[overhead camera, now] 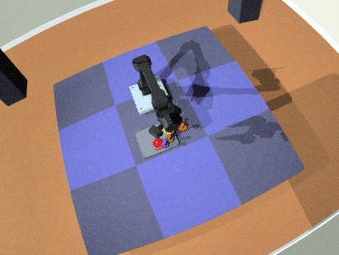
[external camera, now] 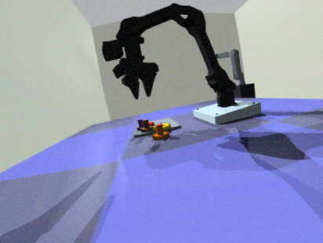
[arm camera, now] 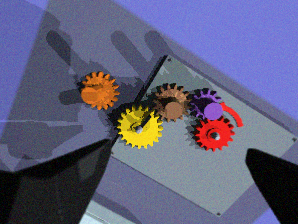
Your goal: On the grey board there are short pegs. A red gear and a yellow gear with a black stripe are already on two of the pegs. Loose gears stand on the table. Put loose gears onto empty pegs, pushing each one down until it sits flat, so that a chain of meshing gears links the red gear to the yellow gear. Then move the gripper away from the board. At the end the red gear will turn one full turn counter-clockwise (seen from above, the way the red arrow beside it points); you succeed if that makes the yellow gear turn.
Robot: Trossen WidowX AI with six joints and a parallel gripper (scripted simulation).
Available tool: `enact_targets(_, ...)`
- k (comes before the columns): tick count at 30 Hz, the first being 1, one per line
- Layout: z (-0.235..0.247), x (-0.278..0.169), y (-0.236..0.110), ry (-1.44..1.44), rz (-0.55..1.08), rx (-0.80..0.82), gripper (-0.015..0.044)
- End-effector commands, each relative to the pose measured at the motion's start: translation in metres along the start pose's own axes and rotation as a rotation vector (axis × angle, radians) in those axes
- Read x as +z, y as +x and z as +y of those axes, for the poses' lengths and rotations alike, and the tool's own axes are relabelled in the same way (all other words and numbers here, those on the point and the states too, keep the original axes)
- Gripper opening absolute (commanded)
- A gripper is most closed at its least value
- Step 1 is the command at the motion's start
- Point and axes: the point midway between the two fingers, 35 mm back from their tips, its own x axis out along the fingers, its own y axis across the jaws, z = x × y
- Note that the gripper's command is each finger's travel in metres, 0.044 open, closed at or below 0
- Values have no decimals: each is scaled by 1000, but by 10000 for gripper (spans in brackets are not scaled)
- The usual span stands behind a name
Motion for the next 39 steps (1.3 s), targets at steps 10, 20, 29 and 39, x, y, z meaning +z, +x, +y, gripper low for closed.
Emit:
enact_targets(10, 0, 0, -1, 1, -2, 0, 440)
enact_targets(20, 0, 0, -1, 1, -2, 0, 440)
enact_targets(29, 0, 0, -1, 1, -2, 0, 440)
enact_targets(39, 126, 24, -18, 2, 3, 13, 440)
